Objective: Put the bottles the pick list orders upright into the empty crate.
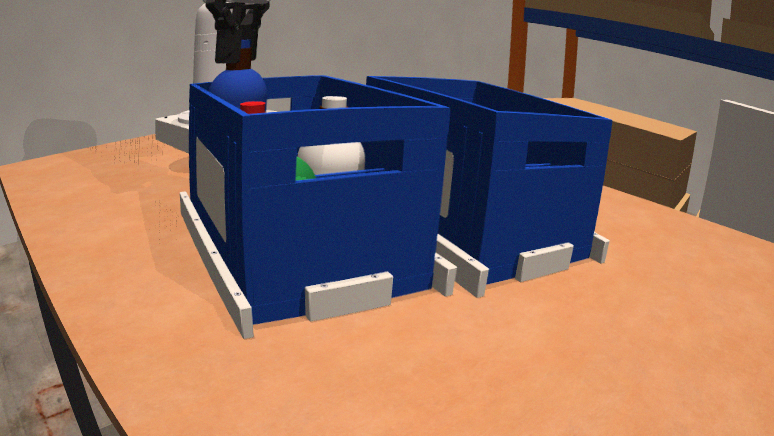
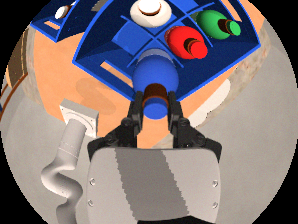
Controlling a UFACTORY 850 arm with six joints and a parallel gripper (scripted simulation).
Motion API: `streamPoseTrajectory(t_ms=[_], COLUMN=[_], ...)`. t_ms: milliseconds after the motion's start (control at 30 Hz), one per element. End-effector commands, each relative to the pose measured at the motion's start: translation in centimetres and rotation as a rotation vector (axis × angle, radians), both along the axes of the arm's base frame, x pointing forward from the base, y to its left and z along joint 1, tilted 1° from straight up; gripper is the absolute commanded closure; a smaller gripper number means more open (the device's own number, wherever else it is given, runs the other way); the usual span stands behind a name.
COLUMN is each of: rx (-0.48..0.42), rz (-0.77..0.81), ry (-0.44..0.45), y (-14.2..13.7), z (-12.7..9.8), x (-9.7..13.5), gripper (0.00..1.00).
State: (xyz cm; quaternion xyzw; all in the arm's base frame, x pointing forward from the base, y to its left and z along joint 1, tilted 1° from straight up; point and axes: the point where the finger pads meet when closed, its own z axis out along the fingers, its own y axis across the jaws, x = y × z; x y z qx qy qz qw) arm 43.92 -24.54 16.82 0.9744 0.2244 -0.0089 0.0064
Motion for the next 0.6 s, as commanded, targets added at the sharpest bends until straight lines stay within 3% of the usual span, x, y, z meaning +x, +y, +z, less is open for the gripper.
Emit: streamPoseTrajectory(t_ms=[0,567], rx=[-0.001,-0.001], rz=[0.000,0.000], ry=[-0.002,-0.002], y=[0.0,0.0], z=[0.6,3.1], x=[0.1,0.1], gripper=[1.00,1.00])
